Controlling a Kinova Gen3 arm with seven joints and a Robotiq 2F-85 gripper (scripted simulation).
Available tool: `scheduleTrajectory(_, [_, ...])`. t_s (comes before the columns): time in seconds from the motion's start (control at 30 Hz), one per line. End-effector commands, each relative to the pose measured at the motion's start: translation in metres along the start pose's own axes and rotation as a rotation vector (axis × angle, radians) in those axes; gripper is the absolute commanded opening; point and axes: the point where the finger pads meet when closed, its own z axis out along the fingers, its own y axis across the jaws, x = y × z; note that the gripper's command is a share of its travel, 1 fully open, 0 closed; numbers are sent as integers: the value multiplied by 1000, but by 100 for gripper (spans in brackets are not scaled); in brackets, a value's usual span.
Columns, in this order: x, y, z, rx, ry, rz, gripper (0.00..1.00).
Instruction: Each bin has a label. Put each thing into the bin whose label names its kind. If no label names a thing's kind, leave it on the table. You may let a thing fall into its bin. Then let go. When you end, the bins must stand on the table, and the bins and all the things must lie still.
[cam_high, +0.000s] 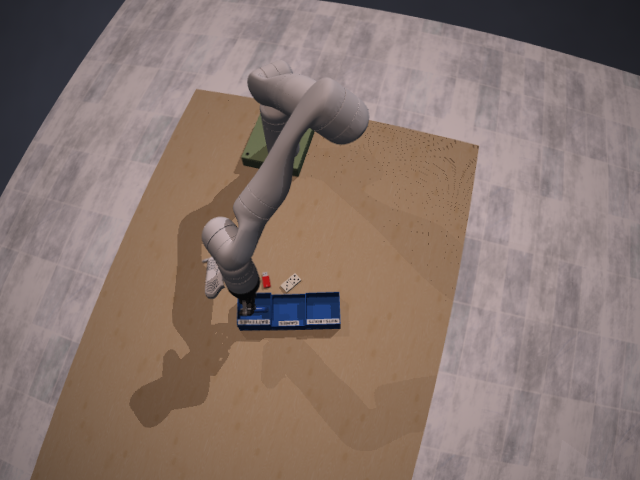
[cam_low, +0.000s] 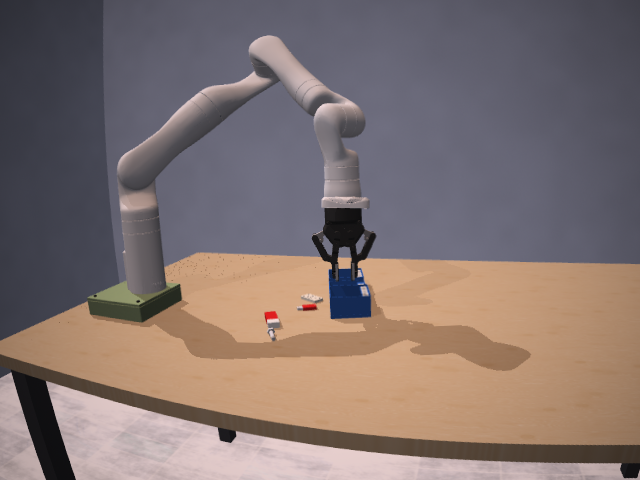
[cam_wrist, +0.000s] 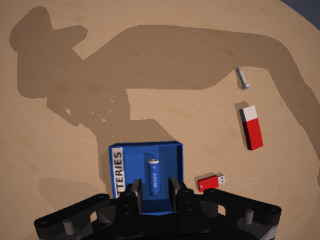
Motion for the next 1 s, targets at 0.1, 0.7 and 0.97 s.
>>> scheduleTrajectory(0.1, [-14, 10, -1, 3, 0, -101, 41])
scheduleTrajectory(0.7, [-95, 75, 0, 3, 0, -730, 41])
scheduleTrajectory(0.97, [-94, 74, 0, 3, 0, -730, 41])
